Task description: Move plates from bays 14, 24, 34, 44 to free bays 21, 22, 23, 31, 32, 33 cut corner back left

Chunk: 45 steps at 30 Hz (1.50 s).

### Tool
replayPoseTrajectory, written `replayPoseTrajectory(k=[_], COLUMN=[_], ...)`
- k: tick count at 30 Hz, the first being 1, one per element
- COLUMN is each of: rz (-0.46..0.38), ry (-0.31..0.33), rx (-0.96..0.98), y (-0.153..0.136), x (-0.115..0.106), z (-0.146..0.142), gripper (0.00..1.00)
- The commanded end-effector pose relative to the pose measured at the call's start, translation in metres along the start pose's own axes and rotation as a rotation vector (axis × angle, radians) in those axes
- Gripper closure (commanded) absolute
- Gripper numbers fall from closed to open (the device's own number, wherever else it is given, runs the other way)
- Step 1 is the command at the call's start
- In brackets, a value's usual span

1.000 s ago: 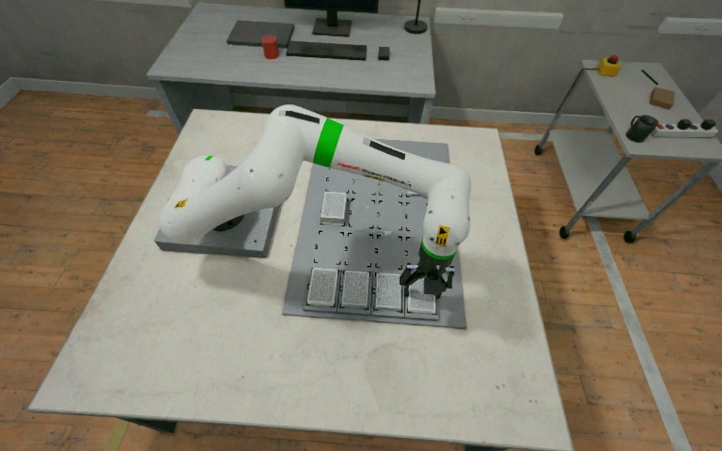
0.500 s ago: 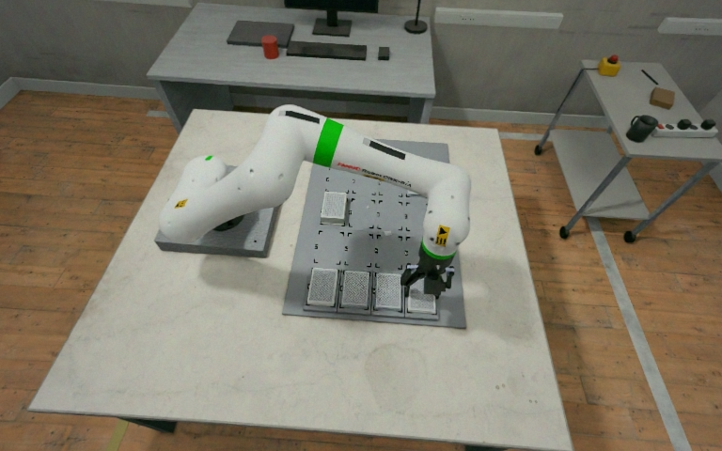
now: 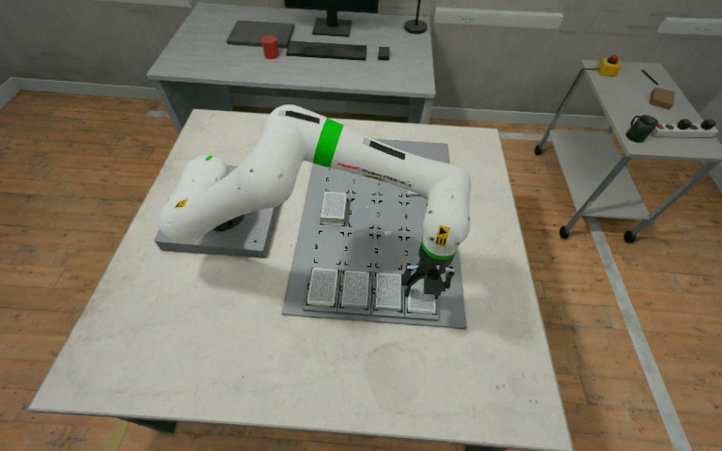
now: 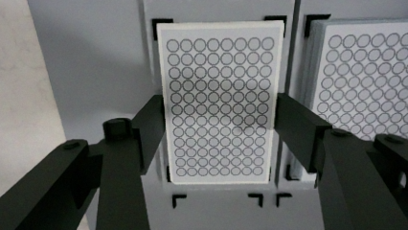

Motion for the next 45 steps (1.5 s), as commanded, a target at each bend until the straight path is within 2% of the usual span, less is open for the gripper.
replayPoseTrajectory(k=[1,45], rz=[0.001,0.001], ry=[0.002,0.002], rx=[0.000,0.000], y=[0.0003,0.0003], x=[-0.0013,-0.0018], z=[-0.0005,-0.0004], gripper=[0.38,0.41])
Point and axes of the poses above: the point where the finger pads meet when closed, its own x axis out along the fingers, its own z axis across the jaws, y = z × x, the point moved 3 cm from there along -x, back along the fingers, and after that the axes turned 3 degrees about -x, right-handed, at the moved point
